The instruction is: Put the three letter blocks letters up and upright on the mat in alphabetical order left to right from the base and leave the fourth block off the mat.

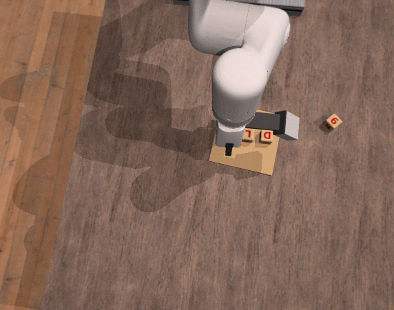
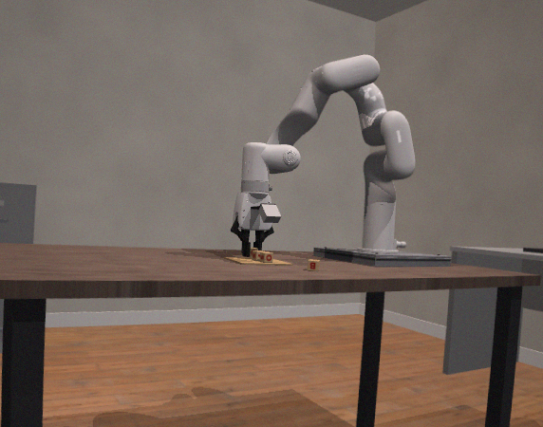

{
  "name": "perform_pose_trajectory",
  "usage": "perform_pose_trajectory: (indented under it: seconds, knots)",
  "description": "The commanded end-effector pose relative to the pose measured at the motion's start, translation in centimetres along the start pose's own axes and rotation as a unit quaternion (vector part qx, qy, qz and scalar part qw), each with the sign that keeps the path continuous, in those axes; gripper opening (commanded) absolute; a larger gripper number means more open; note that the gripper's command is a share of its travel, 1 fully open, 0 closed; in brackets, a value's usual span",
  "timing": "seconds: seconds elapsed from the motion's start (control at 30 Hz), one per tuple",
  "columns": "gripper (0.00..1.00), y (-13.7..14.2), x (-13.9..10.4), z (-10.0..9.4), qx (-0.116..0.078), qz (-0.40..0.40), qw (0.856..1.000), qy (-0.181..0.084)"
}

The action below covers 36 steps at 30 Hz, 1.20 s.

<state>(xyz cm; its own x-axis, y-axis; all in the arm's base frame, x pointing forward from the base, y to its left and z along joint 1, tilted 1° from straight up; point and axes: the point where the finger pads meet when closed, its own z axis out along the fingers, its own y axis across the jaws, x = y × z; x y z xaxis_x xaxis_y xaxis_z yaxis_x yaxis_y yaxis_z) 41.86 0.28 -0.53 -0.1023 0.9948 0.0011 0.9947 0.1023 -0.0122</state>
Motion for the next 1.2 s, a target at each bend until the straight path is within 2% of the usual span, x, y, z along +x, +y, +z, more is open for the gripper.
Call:
perform_pose_trajectory:
  seconds: [0.0, 1.17]
  knots:
    - [0.21, 0.13, -0.01, -0.11, -0.002, 0.0, 1.0, 0.0]
    - [0.21, 0.13, 0.03, 0.33, -0.002, 0.0, 1.0, 0.0]
